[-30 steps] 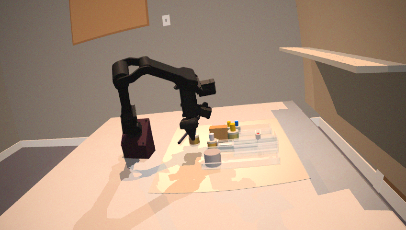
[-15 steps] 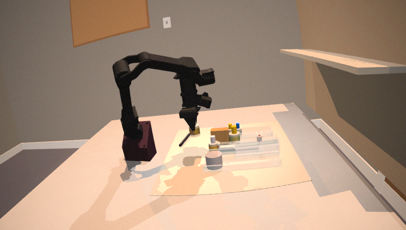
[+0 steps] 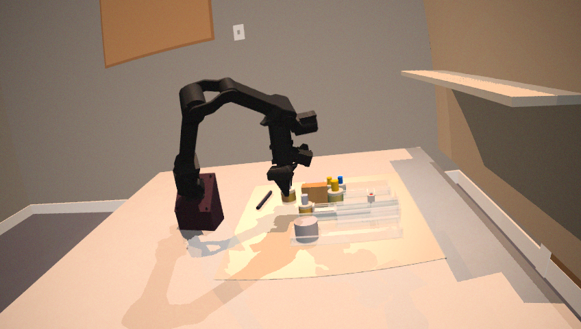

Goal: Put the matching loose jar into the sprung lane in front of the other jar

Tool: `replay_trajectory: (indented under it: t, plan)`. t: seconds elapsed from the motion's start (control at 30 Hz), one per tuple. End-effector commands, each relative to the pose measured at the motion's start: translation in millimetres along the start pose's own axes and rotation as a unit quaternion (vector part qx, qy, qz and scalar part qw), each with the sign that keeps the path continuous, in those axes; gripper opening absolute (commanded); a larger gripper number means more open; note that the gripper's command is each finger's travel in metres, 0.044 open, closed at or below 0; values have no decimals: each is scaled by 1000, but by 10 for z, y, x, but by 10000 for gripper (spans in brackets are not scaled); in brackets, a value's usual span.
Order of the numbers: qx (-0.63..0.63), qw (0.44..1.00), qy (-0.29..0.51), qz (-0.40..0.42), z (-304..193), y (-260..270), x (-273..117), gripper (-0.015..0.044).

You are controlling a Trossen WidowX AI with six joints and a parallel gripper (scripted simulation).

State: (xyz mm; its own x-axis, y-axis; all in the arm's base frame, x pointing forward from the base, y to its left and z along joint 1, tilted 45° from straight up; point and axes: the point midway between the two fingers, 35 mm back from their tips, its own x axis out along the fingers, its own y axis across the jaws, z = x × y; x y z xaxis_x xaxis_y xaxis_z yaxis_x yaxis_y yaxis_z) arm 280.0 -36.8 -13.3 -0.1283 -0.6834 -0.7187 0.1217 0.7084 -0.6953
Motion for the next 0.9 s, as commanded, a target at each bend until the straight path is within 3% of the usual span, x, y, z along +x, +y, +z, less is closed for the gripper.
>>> replay_trajectory:
  t: [0.0,0.87]
  plan:
    - [-2,1000,3,-4,-11,-11,123,0]
    - [-2,1000,3,-4,53,-14,229,0]
